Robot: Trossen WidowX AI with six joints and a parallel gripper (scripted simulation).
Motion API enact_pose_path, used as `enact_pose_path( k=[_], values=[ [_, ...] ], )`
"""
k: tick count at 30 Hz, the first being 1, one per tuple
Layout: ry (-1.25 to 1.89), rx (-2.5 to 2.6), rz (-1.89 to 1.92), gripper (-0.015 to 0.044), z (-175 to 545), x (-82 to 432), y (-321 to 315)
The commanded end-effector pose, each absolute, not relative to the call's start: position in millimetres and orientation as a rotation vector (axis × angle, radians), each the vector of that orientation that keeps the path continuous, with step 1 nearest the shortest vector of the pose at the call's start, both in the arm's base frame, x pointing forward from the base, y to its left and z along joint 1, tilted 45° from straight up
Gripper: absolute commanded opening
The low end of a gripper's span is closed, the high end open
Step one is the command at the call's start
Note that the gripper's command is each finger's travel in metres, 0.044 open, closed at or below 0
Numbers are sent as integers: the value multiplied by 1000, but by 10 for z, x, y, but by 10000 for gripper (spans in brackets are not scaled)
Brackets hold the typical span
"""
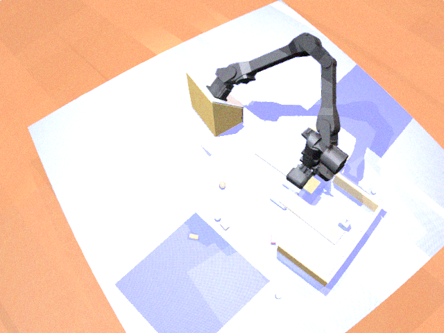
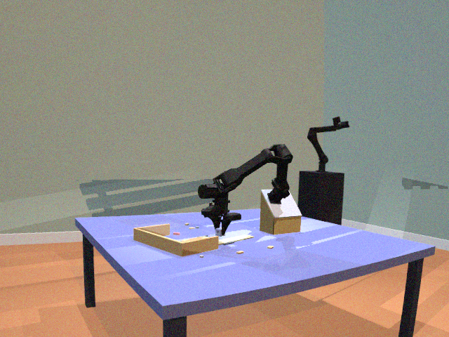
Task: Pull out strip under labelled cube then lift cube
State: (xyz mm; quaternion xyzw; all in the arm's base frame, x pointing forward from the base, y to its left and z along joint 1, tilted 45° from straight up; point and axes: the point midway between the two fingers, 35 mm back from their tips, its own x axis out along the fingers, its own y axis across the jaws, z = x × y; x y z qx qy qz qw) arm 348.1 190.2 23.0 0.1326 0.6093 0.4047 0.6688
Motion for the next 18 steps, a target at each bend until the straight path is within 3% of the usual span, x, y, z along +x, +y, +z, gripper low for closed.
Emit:
enact_pose_path(
  k=[1,18],
  values=[
    [1379,301,915,0,262,3322,1776],
    [1383,302,914,0,189,2876,1569]
  ],
)
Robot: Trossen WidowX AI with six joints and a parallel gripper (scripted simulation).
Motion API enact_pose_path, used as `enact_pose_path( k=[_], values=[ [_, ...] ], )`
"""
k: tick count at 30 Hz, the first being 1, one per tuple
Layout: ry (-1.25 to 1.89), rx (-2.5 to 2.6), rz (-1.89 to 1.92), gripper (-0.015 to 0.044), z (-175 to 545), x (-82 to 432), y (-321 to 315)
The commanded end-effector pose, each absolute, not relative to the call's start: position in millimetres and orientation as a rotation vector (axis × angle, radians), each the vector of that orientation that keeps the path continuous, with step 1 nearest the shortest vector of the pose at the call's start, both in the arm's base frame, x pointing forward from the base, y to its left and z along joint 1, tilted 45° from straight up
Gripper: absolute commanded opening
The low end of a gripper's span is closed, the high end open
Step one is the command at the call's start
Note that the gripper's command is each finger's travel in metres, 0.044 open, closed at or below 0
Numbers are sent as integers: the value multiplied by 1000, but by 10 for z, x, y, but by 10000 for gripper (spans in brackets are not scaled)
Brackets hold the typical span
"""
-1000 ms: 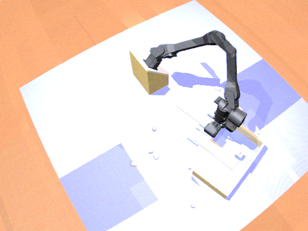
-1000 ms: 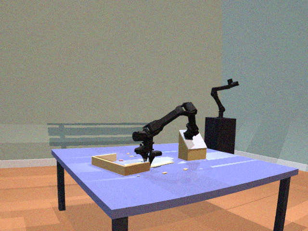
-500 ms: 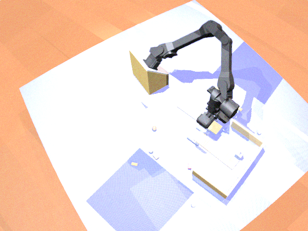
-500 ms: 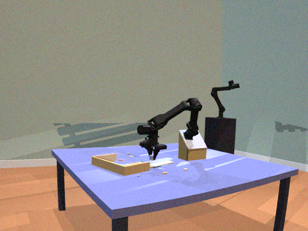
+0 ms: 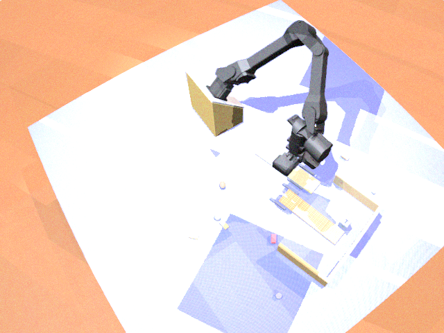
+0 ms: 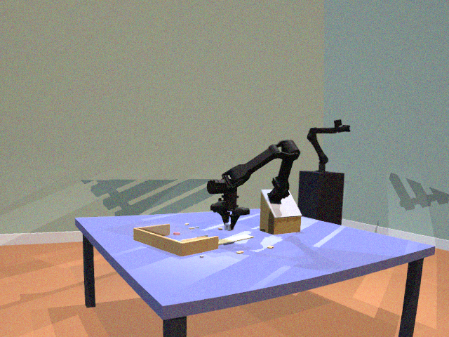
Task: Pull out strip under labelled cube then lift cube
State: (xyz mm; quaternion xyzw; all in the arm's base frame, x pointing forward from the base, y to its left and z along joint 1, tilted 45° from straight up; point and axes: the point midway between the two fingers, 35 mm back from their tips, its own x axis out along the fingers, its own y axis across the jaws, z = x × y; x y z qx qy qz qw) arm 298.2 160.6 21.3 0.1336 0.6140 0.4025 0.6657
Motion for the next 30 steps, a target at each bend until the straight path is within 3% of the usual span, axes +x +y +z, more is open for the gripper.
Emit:
enact_pose_path(
  k=[1,30],
  values=[
    [1383,302,914,0,180,2841,1557],
    [1384,301,912,0,401,2749,1261]
  ],
)
